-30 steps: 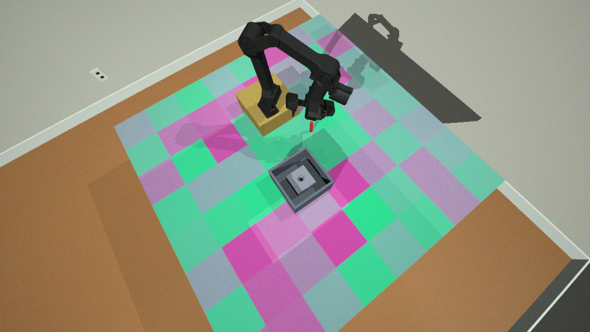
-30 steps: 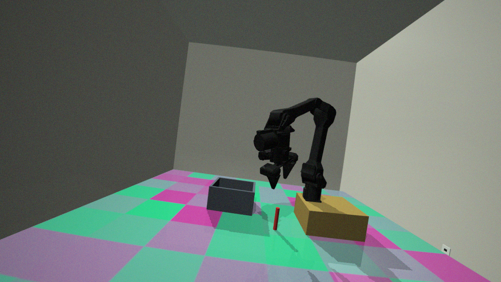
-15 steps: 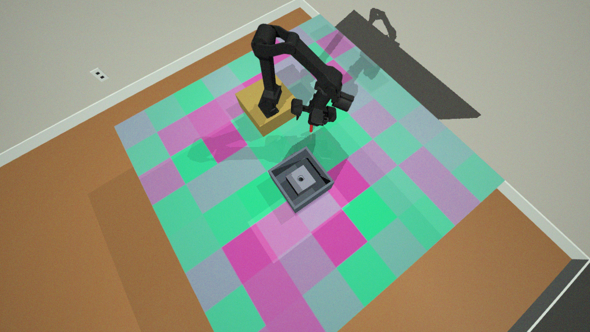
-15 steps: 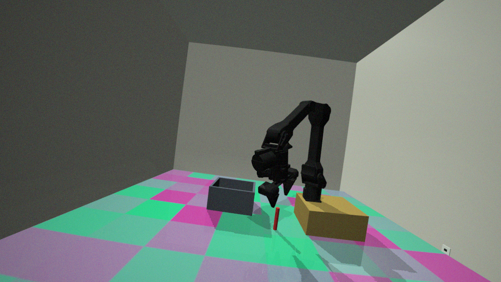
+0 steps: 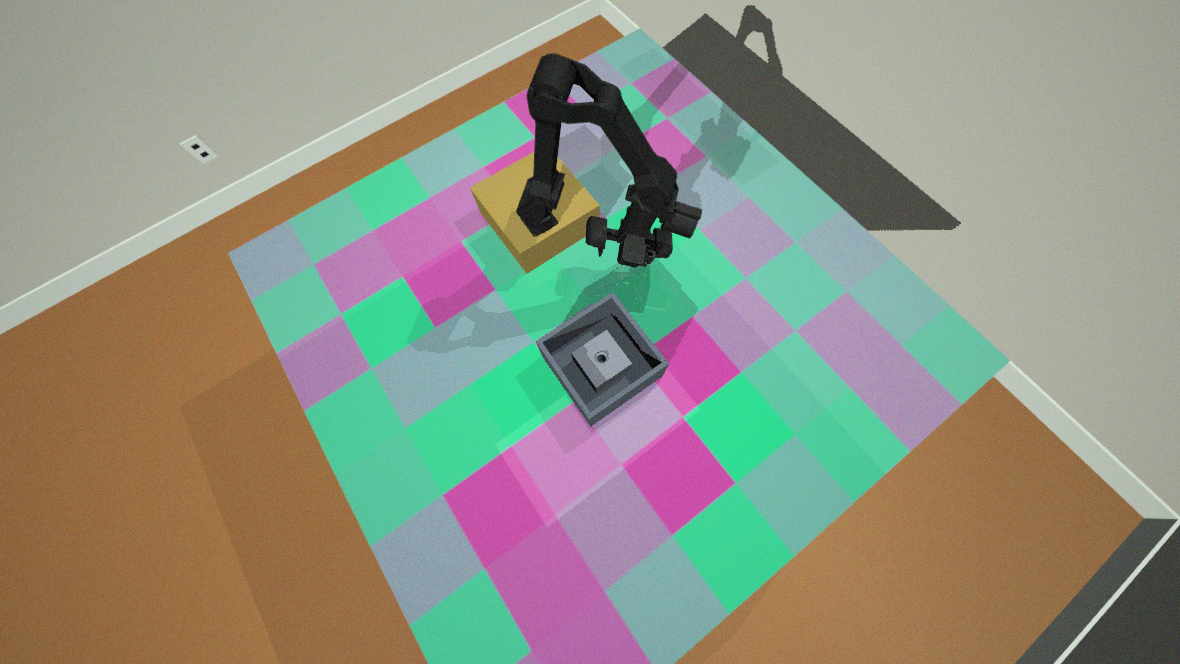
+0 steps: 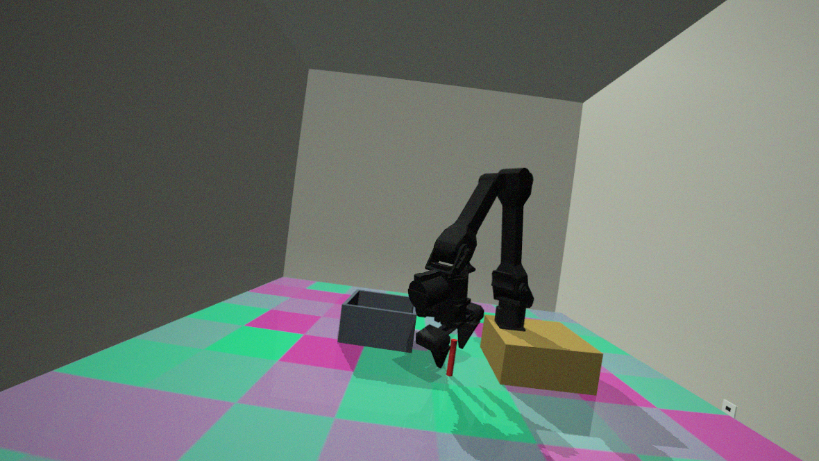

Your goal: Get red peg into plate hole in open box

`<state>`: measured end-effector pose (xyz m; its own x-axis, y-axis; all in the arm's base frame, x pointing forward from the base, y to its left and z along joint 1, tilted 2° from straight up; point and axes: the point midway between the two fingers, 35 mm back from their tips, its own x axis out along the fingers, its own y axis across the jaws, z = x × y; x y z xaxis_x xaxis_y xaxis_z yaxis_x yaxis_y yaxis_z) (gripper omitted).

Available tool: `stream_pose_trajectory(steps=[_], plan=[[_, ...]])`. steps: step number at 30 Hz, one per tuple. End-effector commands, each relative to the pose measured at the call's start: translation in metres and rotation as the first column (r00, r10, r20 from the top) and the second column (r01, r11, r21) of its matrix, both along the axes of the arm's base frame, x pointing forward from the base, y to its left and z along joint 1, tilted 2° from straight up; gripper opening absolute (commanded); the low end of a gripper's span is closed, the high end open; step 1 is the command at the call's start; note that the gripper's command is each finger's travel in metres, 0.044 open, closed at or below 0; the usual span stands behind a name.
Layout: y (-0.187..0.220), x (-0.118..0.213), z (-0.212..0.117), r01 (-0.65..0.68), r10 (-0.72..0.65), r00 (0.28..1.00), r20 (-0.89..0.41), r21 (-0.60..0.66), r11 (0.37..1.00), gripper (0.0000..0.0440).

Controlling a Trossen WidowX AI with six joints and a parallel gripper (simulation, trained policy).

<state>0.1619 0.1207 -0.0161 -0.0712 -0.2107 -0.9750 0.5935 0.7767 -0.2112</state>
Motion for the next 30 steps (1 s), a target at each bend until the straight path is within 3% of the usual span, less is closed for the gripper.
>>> stream_pose_trajectory(steps=[1,15,30], plan=[[-0.003,-0.004,-0.014,0.005,-0.005,1.000,-0.010,-0.003,1.000,0.0358],[-0.011,-0.017,-0.032,0.012,-0.019,0.995,-0.095,-0.067,0.998,0.0000],[-0.011,0.015,0.019,-0.028,0.027,1.000,-0.012,-0.111,0.993,0.0000]])
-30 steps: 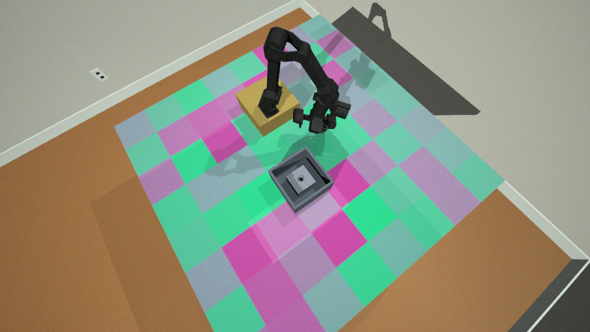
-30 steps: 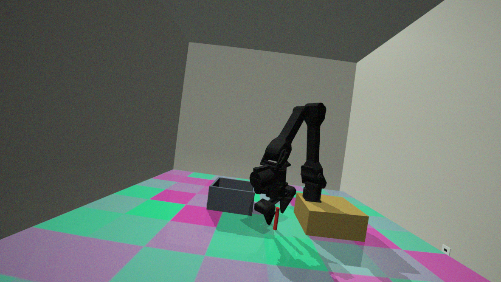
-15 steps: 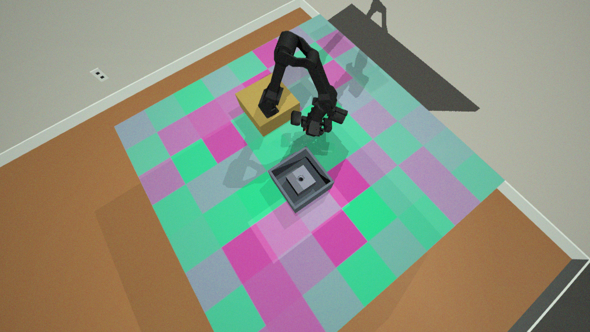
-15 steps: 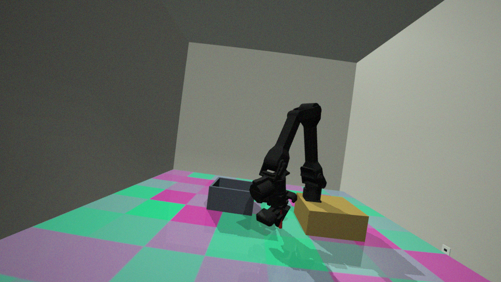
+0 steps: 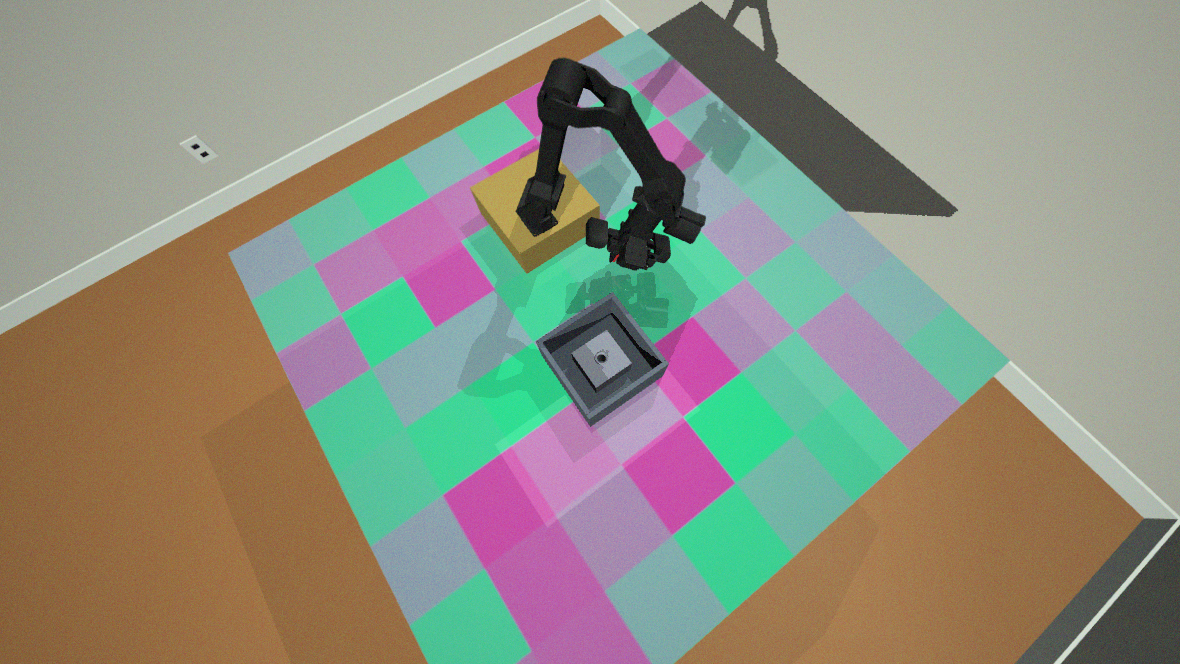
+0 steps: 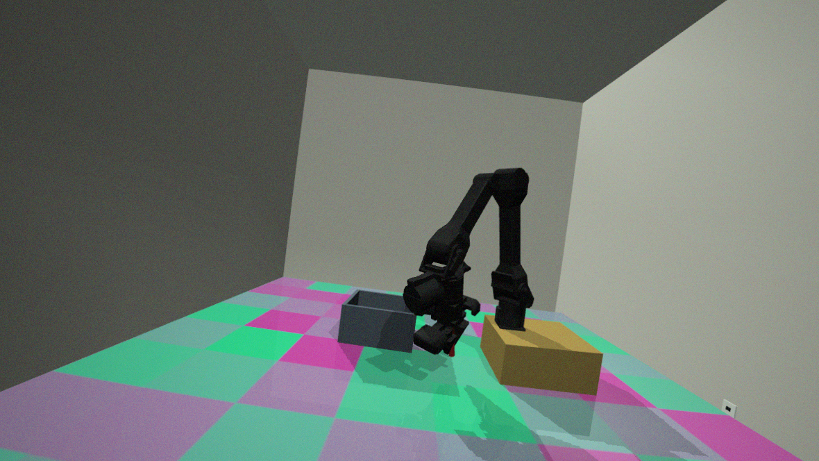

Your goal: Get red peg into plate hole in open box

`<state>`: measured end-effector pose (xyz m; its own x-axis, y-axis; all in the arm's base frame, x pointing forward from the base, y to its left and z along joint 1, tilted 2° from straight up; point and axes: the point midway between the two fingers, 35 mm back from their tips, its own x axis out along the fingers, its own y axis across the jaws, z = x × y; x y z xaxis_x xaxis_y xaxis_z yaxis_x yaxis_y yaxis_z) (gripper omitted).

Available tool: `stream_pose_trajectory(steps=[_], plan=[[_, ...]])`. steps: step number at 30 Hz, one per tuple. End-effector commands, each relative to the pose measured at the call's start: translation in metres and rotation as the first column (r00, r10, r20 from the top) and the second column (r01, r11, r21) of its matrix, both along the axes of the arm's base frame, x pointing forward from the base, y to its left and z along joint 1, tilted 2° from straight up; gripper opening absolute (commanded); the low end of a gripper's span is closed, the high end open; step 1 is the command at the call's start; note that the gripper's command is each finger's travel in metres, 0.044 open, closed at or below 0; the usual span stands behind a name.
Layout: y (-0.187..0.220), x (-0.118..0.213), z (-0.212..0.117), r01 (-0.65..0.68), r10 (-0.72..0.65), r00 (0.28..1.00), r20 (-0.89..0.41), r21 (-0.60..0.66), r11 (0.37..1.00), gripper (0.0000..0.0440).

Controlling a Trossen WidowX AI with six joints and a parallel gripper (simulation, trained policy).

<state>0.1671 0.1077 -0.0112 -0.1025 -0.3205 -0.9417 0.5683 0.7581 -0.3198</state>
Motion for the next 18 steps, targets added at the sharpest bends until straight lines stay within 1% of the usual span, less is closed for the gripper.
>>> stream_pose_trajectory(steps=[1,9,18], plan=[[0.001,0.011,0.019,-0.010,0.010,0.999,0.032,-0.001,1.000,0.0000],[-0.003,0.032,0.055,0.011,-0.010,0.996,0.088,-0.014,1.000,0.0000],[-0.018,0.058,0.085,0.096,-0.091,0.983,0.159,-0.027,0.995,0.0000]])
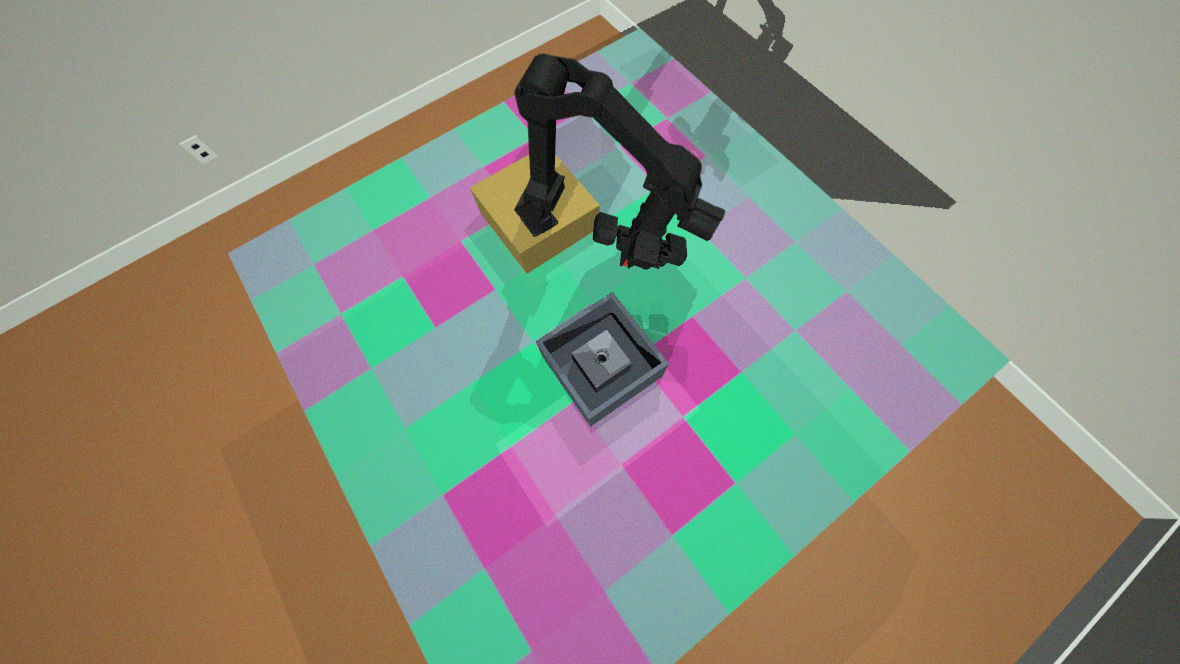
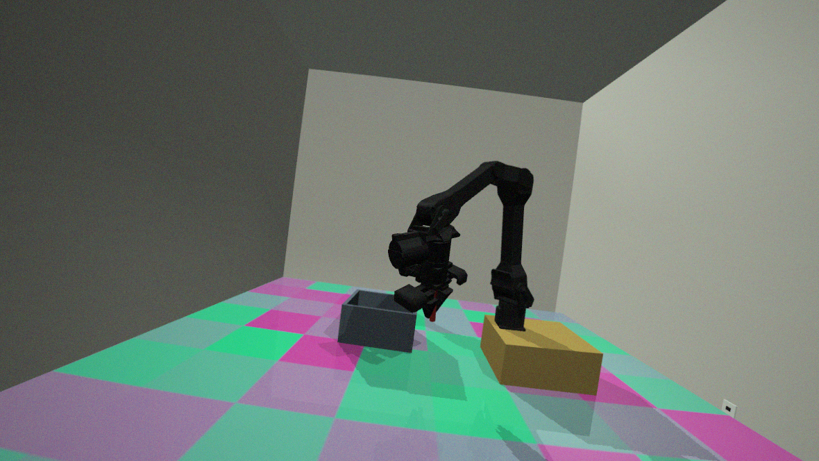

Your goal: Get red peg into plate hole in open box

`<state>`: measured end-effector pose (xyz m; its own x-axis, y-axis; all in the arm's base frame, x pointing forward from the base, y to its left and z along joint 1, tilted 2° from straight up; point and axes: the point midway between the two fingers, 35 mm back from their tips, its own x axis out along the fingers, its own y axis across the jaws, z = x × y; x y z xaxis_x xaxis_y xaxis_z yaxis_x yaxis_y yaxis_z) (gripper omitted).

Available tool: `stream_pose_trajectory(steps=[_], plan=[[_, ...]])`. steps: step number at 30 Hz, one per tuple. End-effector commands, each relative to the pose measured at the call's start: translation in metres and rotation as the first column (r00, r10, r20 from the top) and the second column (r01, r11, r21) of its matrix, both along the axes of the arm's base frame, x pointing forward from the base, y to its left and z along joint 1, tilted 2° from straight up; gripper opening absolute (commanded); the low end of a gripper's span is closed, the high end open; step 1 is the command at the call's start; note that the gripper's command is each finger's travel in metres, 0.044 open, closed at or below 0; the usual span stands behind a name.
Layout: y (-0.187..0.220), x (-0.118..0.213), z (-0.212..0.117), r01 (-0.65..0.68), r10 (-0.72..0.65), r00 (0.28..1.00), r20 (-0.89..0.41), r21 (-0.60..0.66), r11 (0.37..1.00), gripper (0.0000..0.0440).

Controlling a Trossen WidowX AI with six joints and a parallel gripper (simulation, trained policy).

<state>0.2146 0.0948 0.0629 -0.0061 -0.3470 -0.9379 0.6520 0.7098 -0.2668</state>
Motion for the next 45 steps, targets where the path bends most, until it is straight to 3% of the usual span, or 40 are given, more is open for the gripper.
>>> stream_pose_trajectory(steps=[1,25,45], plan=[[-0.008,0.014,0.013,0.041,-0.041,0.998,0.042,-0.003,0.999,0.0000],[-0.096,0.093,0.025,0.238,-0.237,0.957,0.166,0.014,0.971,0.0000],[-0.156,0.134,-0.018,0.154,-0.168,0.977,0.133,0.107,0.982,0.0000]])
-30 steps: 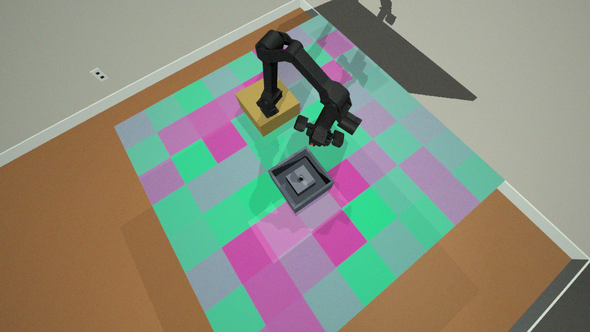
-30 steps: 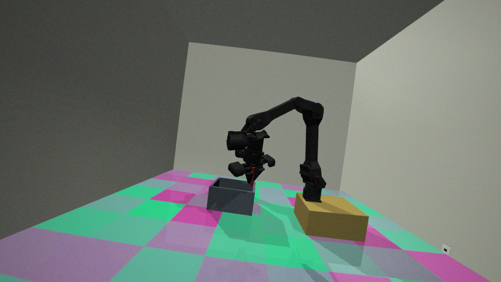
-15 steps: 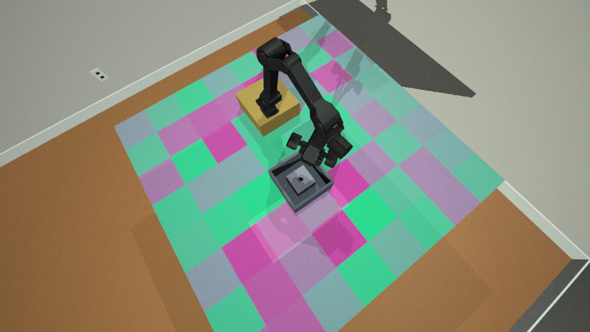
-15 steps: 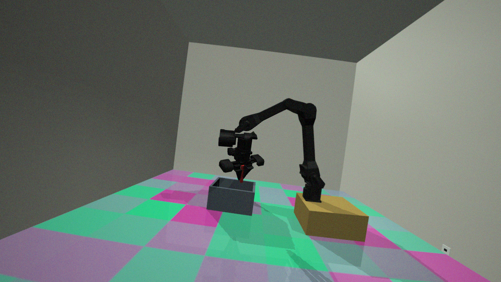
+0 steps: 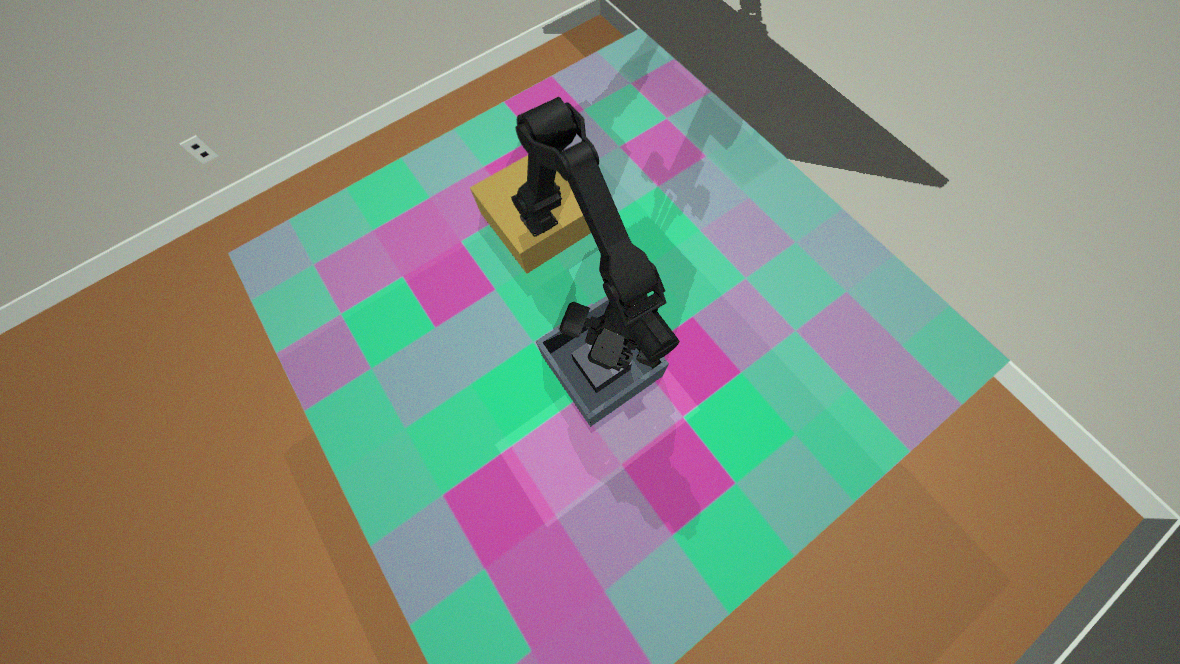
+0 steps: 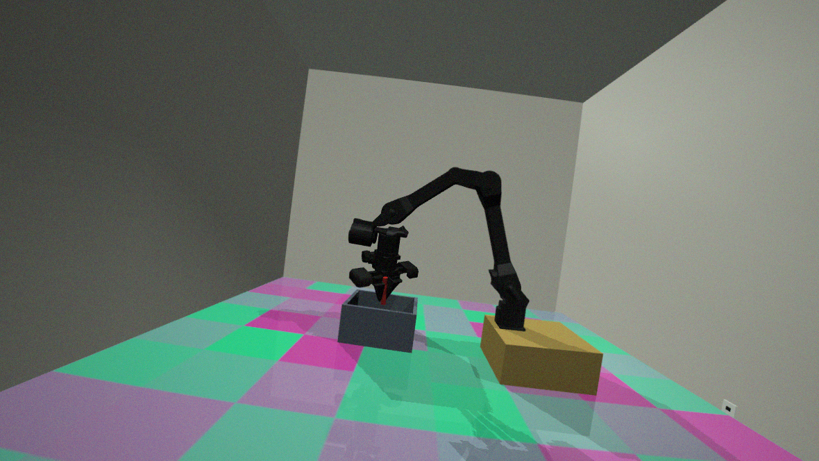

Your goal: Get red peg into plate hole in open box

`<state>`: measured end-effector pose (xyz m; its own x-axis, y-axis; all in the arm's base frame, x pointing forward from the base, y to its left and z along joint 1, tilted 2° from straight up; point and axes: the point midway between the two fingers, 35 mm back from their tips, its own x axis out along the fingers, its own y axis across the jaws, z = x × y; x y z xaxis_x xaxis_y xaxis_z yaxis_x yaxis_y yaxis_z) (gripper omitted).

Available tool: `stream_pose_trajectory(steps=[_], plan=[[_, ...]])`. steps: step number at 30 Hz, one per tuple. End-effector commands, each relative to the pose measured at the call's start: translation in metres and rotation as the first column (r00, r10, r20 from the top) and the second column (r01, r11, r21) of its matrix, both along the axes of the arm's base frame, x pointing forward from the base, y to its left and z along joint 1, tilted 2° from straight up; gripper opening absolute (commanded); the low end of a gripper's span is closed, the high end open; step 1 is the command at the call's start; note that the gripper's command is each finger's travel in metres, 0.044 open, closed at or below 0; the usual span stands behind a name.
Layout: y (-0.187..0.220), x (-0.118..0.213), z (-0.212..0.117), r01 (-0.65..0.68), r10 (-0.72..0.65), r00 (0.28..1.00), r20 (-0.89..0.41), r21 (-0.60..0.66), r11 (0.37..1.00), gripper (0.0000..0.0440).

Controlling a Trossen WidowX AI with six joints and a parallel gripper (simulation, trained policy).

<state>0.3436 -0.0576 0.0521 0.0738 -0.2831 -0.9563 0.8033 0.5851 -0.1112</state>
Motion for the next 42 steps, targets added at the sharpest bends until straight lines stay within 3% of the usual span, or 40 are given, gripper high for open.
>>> stream_pose_trajectory(steps=[1,8,11,22,32,42], plan=[[-0.004,0.005,-0.011,-0.038,0.038,0.999,-0.007,0.028,0.999,0.0004],[-0.007,0.002,-0.034,-0.076,0.081,0.995,-0.059,0.086,0.993,0.0156],[-0.012,0.007,-0.037,-0.099,0.105,0.993,-0.059,0.097,0.990,0.0175],[-0.020,0.045,-0.023,-0.113,0.116,0.993,-0.010,0.169,0.979,0.0437],[-0.015,0.091,0.005,-0.166,0.146,0.984,0.105,0.226,0.960,0.0440],[-0.014,0.095,0.007,-0.172,0.148,0.982,0.116,0.228,0.958,0.0440]])
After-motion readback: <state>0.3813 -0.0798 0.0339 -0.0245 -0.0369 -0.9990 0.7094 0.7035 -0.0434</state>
